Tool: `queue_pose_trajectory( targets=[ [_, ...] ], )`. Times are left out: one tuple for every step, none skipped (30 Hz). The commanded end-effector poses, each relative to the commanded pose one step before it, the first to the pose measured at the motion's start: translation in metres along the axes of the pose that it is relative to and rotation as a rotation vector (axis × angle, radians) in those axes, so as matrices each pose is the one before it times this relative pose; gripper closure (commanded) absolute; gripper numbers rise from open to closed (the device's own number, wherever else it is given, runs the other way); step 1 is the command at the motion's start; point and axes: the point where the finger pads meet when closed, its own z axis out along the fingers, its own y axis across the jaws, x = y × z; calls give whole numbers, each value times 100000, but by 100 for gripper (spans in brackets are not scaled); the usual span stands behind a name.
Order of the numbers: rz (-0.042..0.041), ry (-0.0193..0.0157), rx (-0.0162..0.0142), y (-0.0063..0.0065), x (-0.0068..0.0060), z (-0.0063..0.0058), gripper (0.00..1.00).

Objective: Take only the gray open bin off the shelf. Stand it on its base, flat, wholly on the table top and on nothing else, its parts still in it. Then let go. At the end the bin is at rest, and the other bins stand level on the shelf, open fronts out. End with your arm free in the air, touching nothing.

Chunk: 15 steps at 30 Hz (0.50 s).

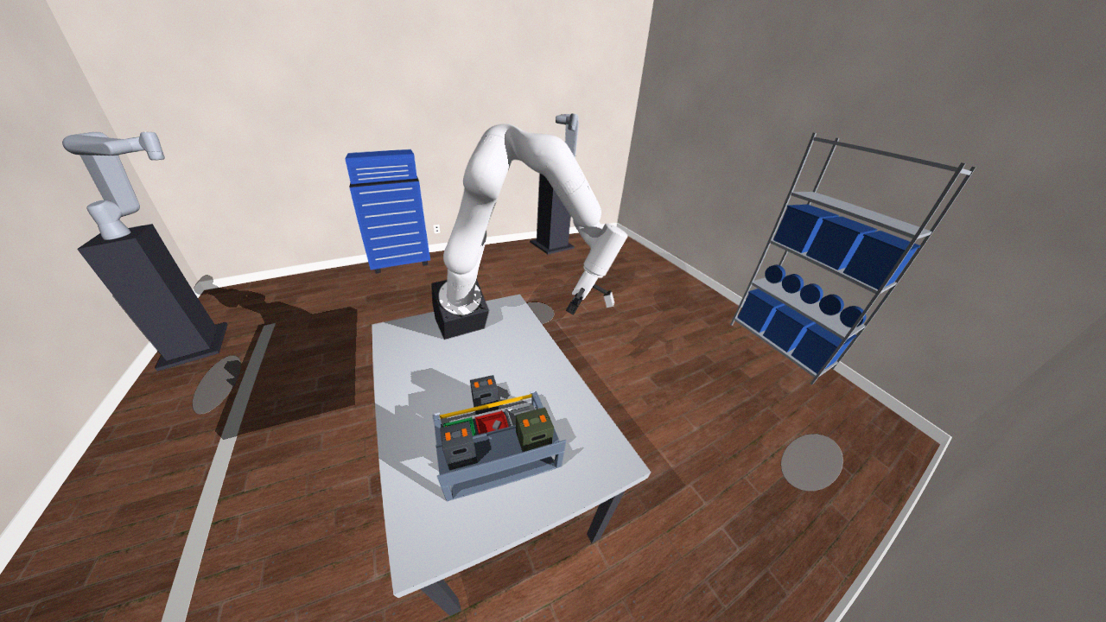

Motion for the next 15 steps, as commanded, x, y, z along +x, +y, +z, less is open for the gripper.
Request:
queue_pose_trajectory(
  targets=[
    [937, -315, 16, 271, 163, 72, 0],
    [0, 0, 0, 0, 0, 0, 0],
    [0, 0, 0, 0, 0, 0, 0],
    [0, 0, 0, 0, 0, 0, 0],
    [0, 0, 0, 0, 0, 0, 0],
    [0, 0, 0, 0, 0, 0, 0],
    [0, 0, 0, 0, 0, 0, 0],
    [-35, 26, 2, 869, 105, 467, 0],
    [10, -6, -6, 888, 108, 478, 0],
    [10, -6, -6, 888, 109, 478, 0],
    [10, -6, -6, 888, 109, 478, 0],
    [10, -6, -6, 888, 109, 478, 0],
    [0, 0, 0, 0, 0, 0, 0],
    [0, 0, 0, 0, 0, 0, 0],
    [0, 0, 0, 0, 0, 0, 0]
  ],
)
